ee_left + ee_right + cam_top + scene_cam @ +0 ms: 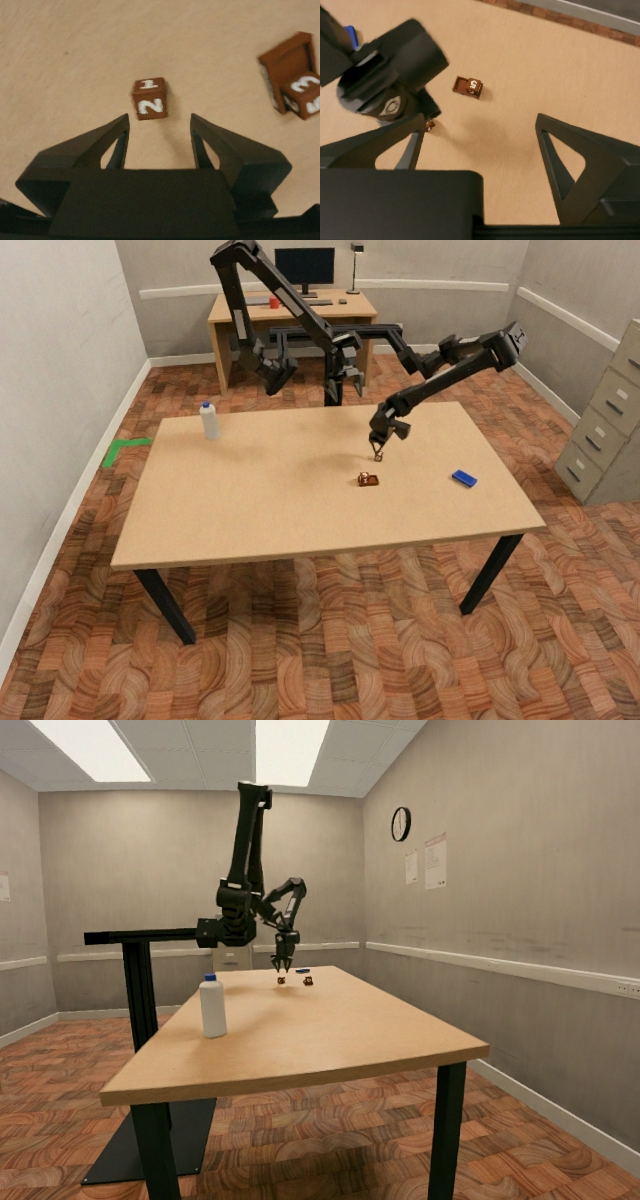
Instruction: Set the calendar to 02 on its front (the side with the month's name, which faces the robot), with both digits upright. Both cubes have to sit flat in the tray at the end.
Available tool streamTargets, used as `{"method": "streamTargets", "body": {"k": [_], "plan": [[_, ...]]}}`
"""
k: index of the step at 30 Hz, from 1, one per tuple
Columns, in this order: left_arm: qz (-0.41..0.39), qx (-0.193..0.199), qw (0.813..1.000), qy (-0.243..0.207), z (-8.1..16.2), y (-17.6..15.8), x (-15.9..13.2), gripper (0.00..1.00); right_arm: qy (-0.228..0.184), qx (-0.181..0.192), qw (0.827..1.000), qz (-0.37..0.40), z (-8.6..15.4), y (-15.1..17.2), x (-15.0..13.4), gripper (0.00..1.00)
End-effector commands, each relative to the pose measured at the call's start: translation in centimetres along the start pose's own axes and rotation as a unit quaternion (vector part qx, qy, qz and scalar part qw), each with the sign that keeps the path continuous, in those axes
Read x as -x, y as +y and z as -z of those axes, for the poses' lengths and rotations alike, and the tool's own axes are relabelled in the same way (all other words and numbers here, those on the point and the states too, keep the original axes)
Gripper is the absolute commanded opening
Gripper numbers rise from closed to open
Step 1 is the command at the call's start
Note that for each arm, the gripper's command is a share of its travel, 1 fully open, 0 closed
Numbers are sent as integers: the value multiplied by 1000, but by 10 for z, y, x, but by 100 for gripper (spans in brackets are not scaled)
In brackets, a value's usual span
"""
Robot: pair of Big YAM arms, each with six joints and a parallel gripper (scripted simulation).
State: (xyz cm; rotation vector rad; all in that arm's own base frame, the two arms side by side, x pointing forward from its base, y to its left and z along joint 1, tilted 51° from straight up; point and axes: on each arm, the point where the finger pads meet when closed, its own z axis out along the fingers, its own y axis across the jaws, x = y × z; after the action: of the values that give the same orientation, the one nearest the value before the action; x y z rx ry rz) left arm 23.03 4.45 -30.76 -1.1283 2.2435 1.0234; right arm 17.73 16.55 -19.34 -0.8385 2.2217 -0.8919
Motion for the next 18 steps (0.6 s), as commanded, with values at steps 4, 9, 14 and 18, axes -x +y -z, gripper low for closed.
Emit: {"method": "streamTargets", "body": {"k": [4, 9, 14, 18], "plan": [[81, -7, 997, -1, 0, -3, 8, 55, -5, 3, 1000, -16, 0, 9, 10, 100], [66, 0, 998, -1, -4, 3, 2, 55, -5, 3, 1000, -16, 0, 9, 10, 100], [61, 11, 998, 3, -16, 9, -1, 55, -5, 3, 1000, -16, 0, 9, 10, 100], [61, 11, 998, 3, -22, 8, -2, 55, -5, 3, 1000, -16, 0, 9, 10, 100]]}}
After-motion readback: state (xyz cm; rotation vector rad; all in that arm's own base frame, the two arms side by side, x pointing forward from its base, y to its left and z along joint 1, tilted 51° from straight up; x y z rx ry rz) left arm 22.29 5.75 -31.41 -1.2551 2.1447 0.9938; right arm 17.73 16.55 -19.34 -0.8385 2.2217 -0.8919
